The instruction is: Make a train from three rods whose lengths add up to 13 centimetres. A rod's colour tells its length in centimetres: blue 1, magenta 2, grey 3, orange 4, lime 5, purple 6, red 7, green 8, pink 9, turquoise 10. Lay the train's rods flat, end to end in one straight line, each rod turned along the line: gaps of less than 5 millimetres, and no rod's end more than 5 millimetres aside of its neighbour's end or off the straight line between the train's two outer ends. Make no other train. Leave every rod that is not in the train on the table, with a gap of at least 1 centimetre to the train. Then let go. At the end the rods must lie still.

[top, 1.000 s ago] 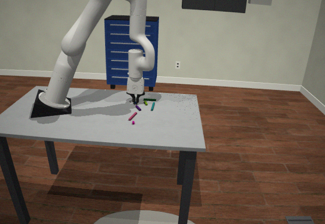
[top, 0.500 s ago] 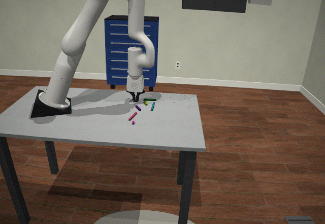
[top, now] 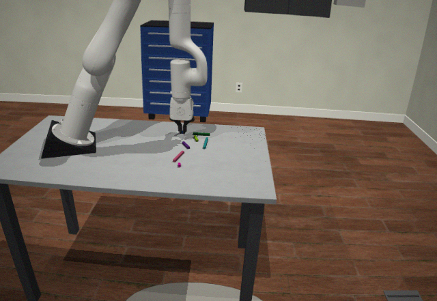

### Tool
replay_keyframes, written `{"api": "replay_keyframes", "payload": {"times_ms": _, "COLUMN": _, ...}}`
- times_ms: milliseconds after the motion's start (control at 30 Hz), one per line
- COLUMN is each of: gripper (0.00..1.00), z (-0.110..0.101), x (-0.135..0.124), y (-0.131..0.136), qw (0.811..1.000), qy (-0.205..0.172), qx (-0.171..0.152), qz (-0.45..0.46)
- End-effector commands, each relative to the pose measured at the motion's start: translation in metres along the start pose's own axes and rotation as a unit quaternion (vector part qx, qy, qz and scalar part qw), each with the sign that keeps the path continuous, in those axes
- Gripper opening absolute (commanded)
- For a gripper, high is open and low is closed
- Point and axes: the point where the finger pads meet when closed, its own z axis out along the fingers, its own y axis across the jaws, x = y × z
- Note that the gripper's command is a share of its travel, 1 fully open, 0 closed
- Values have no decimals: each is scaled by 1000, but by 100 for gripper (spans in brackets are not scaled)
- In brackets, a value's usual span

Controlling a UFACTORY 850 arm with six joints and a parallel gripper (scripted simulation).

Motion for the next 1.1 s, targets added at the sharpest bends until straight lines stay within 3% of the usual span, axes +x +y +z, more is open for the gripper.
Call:
{"api": "replay_keyframes", "payload": {"times_ms": 0, "gripper": 4, "z": -8, "x": 0, "y": 1, "qw": 1000, "qy": 0, "qx": 17, "qz": 0}}
{"api": "replay_keyframes", "payload": {"times_ms": 1067, "gripper": 4, "z": -64, "x": 0, "y": 3, "qw": 1000, "qy": 0, "qx": 17, "qz": 0}}
